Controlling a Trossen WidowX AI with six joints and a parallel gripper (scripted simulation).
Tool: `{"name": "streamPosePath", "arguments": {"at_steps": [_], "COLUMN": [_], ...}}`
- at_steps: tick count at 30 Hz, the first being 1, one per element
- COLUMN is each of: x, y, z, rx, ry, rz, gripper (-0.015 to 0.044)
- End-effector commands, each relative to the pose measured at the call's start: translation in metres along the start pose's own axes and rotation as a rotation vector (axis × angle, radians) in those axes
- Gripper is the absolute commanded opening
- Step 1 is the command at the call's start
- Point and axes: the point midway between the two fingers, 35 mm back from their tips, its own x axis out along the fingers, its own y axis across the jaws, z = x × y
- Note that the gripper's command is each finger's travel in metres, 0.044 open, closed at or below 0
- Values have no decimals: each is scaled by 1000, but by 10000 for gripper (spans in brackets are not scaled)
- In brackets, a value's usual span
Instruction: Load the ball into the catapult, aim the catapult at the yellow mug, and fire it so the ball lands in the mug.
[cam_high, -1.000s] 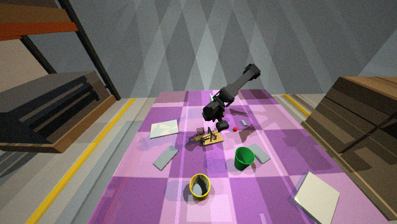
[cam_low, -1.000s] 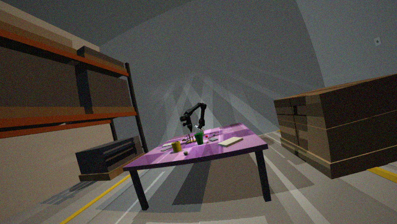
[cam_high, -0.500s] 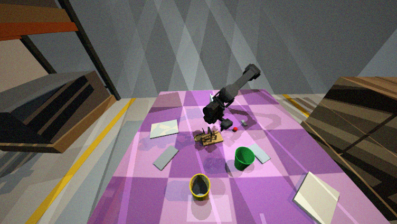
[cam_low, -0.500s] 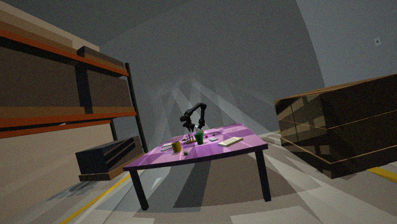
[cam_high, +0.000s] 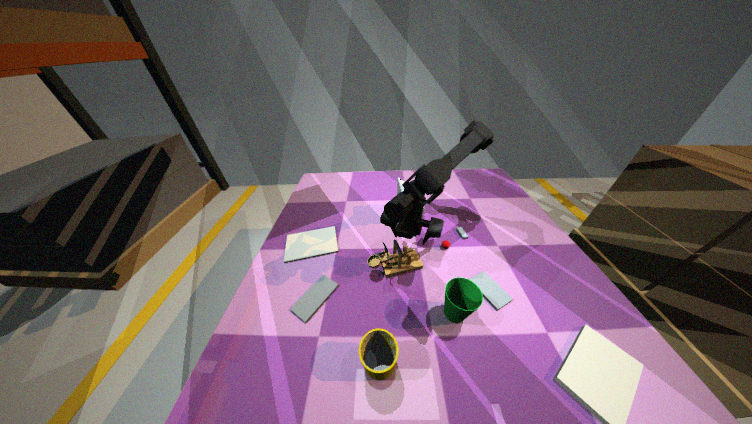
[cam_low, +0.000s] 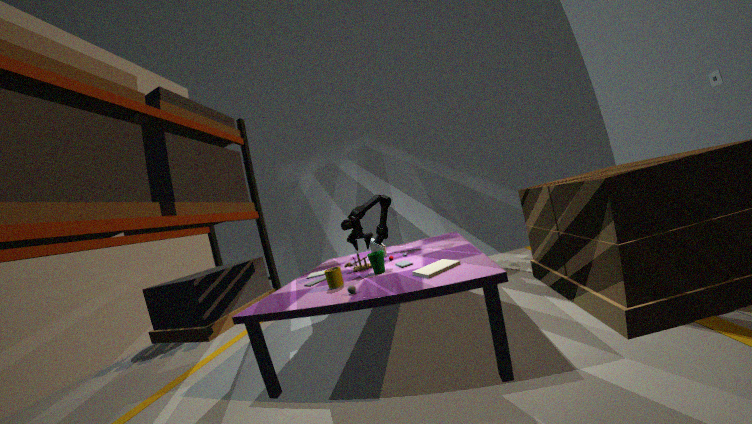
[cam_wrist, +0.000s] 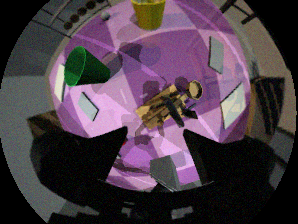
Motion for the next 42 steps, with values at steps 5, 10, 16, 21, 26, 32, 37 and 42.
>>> {"name": "streamPosePath", "arguments": {"at_steps": [5, 10, 16, 21, 26, 32, 37, 42], "x": [-1, -1, -2, -2, -2, -3, -3, -3], "y": [0, 1, 1, 1, 1, 1, 1, 1], "z": [-1, -1, -1, -2, -2, -2, -3, -3], "rx": [-268, -441, -648, -821, -994, -1201, -1374, -1546], "ry": [0, 1, 1, 1, 1, 1, 2, 2], "rz": [0, 0, 1, 1, 1, 1, 1, 2], "gripper": [440, 440, 440, 440, 440, 440, 440, 440]}}
